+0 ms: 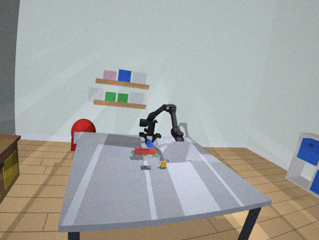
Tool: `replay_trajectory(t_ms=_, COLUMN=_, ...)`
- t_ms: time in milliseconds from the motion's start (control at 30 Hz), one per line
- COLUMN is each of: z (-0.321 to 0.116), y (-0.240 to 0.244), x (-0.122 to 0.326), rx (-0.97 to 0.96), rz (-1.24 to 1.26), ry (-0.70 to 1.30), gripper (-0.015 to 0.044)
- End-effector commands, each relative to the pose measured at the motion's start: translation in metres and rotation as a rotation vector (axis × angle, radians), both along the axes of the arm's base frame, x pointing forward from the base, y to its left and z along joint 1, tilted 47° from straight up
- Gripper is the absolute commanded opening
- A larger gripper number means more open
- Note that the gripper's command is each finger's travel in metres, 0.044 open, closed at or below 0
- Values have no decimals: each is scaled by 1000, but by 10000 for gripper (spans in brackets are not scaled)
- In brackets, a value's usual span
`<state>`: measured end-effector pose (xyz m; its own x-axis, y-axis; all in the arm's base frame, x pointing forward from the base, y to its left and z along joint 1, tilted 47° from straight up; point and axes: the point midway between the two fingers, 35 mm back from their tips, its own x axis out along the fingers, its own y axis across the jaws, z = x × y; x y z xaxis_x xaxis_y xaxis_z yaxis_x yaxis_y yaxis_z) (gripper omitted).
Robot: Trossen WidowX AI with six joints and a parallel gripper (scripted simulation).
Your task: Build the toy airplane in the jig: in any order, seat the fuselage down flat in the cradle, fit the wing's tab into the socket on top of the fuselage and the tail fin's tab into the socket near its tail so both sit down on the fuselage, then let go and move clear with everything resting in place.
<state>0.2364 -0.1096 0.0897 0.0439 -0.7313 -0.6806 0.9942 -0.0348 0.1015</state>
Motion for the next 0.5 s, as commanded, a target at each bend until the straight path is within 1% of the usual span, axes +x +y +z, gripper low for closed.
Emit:
replay_trajectory(t_ms=0, z=-4, y=-4, x=0, rx=-2, rz=4, ry=6, gripper=195)
replay_trajectory(t_ms=467, z=-19, y=-21, x=1, rx=-4, rz=4, ry=6, gripper=195)
